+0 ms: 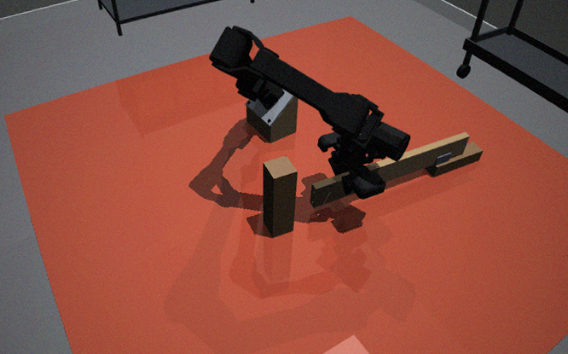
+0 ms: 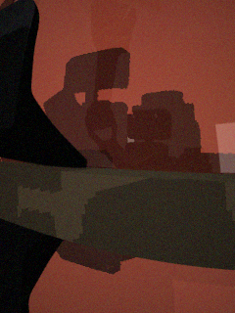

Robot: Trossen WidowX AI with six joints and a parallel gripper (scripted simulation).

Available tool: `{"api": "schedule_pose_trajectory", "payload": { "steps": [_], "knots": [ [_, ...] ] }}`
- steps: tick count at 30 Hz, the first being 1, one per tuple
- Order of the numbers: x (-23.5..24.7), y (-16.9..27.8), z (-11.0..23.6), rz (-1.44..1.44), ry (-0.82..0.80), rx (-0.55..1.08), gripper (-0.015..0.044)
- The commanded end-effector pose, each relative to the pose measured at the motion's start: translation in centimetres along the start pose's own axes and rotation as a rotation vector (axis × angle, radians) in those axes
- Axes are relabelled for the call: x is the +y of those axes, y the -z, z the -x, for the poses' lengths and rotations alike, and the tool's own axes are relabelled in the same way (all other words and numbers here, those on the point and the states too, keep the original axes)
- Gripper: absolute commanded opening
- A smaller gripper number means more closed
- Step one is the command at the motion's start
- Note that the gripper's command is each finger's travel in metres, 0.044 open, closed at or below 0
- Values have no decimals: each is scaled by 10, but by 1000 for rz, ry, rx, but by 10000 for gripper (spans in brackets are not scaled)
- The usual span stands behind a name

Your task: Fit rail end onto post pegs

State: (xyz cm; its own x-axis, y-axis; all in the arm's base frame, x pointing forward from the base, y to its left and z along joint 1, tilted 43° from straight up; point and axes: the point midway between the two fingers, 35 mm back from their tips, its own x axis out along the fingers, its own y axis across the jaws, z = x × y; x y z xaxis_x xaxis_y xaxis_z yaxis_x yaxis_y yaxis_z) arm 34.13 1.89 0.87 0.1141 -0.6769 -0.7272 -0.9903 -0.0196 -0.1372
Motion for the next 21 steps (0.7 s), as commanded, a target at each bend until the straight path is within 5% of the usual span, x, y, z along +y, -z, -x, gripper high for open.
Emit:
{"api": "schedule_pose_trajectory", "payload": {
  "steps": [1,21],
  "knots": [
    [-2,-4,7,0,10,-17,0],
    [-2,-4,6,0,10,-17,0]
  ]
}}
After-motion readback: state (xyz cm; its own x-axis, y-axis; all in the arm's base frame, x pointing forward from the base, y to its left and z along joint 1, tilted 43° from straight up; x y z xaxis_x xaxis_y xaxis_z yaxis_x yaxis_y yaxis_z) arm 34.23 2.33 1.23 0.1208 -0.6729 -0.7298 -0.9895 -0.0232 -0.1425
